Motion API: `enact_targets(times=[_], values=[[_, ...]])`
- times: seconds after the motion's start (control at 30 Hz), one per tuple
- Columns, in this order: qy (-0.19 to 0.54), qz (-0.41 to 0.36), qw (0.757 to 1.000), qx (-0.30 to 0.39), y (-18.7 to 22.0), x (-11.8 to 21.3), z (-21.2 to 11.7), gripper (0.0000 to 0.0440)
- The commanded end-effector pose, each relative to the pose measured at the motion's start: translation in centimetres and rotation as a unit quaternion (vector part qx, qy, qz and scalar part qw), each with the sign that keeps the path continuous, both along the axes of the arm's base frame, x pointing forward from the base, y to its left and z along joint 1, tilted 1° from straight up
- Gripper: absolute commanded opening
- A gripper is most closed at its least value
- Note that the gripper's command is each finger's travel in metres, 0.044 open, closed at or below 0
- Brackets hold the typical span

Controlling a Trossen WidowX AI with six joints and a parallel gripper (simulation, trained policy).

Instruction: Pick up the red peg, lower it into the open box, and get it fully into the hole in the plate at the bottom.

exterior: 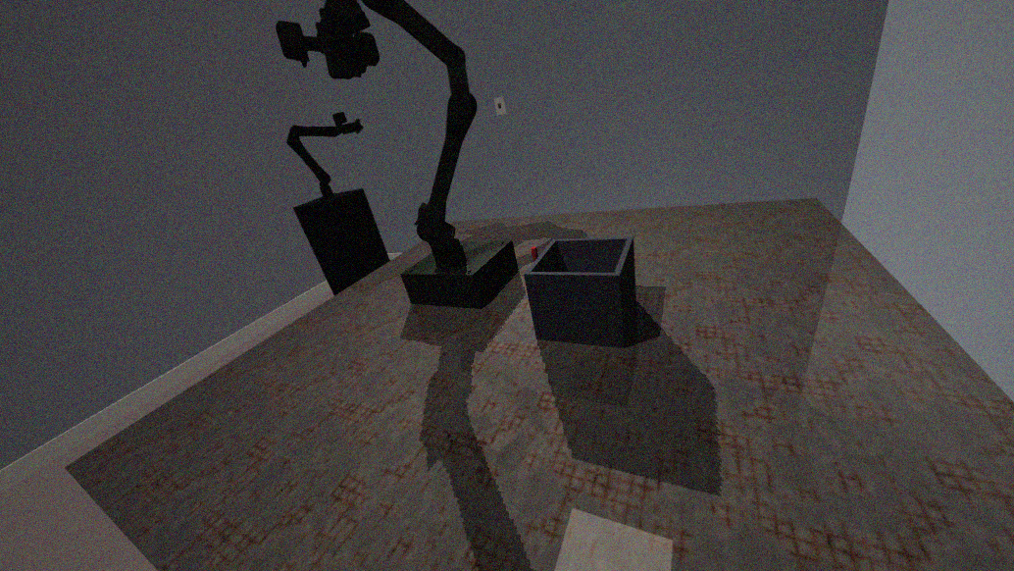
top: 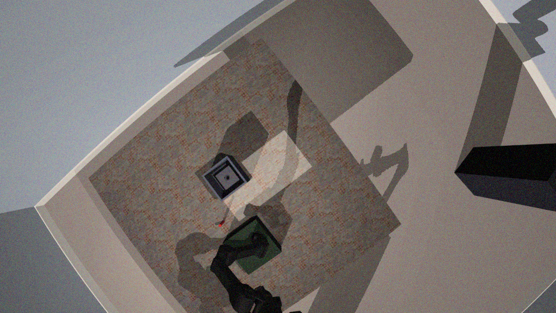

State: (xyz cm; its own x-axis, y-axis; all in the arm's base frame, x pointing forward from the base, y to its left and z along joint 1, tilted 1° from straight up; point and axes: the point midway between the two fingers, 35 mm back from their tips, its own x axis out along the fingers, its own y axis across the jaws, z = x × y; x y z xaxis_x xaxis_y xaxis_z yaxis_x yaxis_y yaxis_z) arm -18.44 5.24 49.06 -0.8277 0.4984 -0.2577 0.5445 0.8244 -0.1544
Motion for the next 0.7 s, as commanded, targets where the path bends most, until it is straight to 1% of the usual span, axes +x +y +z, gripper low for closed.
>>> enact_targets(times=[0.0,0.07,0.17,0.33,0.5,0.67], values=[[-0.001,0.002,1.000,0.001,-0.2,-0.2,0.0,0.0420],[-0.004,0.015,1.000,-0.001,-0.8,-0.7,-0.1,0.0440],[0.005,0.044,0.999,-0.025,-2.6,-1.7,-0.2,0.0440],[0.038,0.087,0.991,-0.093,-5.6,-2.7,0.1,0.0440],[0.068,0.125,0.976,-0.164,-8.4,-3.0,0.6,0.0440],[0.089,0.163,0.954,-0.237,-11.2,-2.8,1.1,0.0440]])
